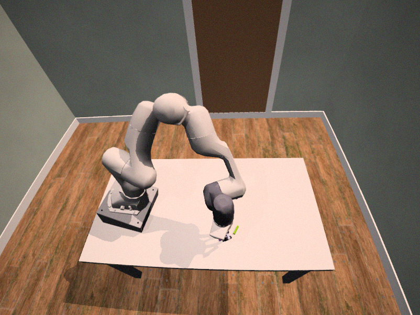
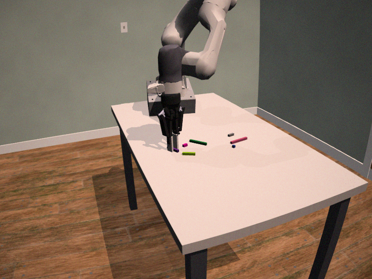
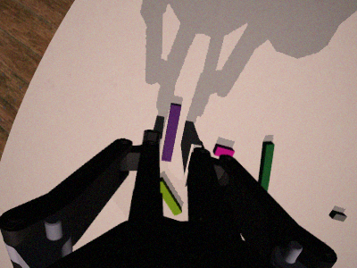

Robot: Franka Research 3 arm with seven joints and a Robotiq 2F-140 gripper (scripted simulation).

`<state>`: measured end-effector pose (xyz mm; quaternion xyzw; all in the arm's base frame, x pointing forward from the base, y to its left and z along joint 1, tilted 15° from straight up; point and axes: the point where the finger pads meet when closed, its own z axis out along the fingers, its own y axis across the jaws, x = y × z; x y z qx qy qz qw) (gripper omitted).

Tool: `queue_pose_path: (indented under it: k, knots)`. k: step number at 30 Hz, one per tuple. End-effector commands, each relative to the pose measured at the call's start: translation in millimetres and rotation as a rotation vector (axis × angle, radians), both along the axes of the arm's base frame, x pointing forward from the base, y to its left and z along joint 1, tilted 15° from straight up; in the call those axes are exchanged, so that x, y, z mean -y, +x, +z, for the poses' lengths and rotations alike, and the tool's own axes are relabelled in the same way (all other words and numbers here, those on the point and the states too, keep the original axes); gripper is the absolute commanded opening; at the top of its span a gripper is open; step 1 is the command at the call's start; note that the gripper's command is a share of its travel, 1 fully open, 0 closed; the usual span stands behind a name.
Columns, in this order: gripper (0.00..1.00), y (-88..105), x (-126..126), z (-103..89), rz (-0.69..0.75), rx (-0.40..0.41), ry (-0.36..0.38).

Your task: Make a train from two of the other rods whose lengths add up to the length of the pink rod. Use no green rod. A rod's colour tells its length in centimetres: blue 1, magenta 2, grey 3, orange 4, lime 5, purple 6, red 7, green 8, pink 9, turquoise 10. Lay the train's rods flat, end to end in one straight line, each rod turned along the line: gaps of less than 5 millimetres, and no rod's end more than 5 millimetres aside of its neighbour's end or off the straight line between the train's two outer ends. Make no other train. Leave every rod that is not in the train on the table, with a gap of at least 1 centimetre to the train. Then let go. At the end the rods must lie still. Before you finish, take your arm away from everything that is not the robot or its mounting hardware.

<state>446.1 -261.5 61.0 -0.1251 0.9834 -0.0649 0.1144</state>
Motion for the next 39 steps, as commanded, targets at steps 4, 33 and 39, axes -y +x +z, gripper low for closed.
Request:
queue_pose_path:
  k: [4, 33, 39]
  knots:
    - [0.15, 1.7, 1.5, 1.0, 0.005, 0.003, -0.006]
    - [0.03, 1.7, 1.5, 1.0, 0.005, 0.003, -0.006]
    - [0.03, 1.7, 1.5, 1.0, 0.005, 0.003, -0.006]
